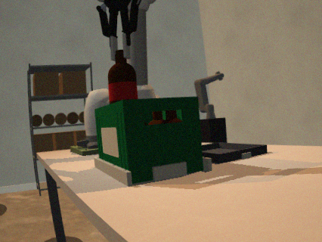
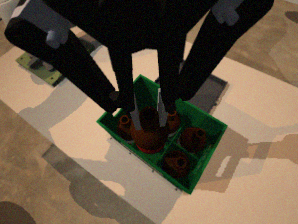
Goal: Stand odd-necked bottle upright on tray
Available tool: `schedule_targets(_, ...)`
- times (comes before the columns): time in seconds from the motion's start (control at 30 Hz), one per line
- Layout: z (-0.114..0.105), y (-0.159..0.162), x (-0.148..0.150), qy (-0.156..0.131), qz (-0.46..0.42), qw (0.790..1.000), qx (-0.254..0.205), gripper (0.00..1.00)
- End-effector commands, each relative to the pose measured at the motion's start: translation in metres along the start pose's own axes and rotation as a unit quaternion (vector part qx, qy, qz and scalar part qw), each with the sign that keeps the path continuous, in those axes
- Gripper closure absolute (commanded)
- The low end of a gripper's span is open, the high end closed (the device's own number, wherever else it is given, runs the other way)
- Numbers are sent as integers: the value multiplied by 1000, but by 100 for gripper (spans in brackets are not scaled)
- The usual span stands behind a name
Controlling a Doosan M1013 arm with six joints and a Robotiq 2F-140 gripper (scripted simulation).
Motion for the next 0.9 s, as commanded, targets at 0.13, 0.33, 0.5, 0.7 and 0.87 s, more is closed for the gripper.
schedule_targets(0.13,-4,0,0,0,0,1000,0,100)
schedule_targets(0.33,-5,0,0,0,0,1000,0,100)
schedule_targets(0.5,-6,0,0,0,0,1000,0,100)
schedule_targets(0.7,-6,0,0,0,0,1000,0,100)
schedule_targets(0.87,-6,0,0,0,0,1000,0,100)
Point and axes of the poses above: the point where the finger pads meet when closed, its own z axis out along the fingers, its own x axis across the jaws, y = z × x, the point moved 8 cm from there along -z, back along the fingers, and after that the axes turned 5 degrees about z, right-handed, at the moved point
